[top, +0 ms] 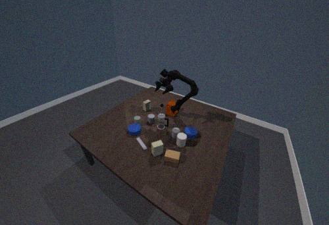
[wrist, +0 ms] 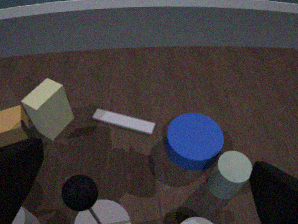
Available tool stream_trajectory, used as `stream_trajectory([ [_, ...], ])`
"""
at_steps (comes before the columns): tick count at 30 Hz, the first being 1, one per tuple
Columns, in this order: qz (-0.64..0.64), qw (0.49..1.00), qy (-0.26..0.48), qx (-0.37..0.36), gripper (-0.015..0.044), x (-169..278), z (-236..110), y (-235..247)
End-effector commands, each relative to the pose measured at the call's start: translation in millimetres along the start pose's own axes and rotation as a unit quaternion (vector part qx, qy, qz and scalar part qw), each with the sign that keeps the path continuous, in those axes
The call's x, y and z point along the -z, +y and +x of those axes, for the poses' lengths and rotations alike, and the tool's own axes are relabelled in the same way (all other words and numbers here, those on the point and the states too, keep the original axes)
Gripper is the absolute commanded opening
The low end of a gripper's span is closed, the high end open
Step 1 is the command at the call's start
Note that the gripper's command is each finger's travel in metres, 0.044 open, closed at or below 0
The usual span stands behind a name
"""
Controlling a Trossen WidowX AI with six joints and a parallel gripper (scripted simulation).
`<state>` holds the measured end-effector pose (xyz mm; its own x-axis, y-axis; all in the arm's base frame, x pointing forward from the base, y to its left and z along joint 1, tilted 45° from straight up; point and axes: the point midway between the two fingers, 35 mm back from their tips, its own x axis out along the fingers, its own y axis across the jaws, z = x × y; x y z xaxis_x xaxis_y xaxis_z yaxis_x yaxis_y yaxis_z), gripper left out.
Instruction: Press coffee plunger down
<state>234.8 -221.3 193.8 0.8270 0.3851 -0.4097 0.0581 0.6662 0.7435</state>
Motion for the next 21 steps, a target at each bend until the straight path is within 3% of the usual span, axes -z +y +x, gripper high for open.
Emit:
stream_trajectory([
  [1, -0.080, 0.995, 0.006, -0.066, 0.0440, 22.2, 9.0, 47.8],
  [13, -0.078, 0.995, 0.006, -0.062, 0.0440, 74.5, 35.2, 42.4],
  [21, -0.078, 0.995, 0.007, -0.060, 0.0440, 75.9, 40.4, 41.7],
])
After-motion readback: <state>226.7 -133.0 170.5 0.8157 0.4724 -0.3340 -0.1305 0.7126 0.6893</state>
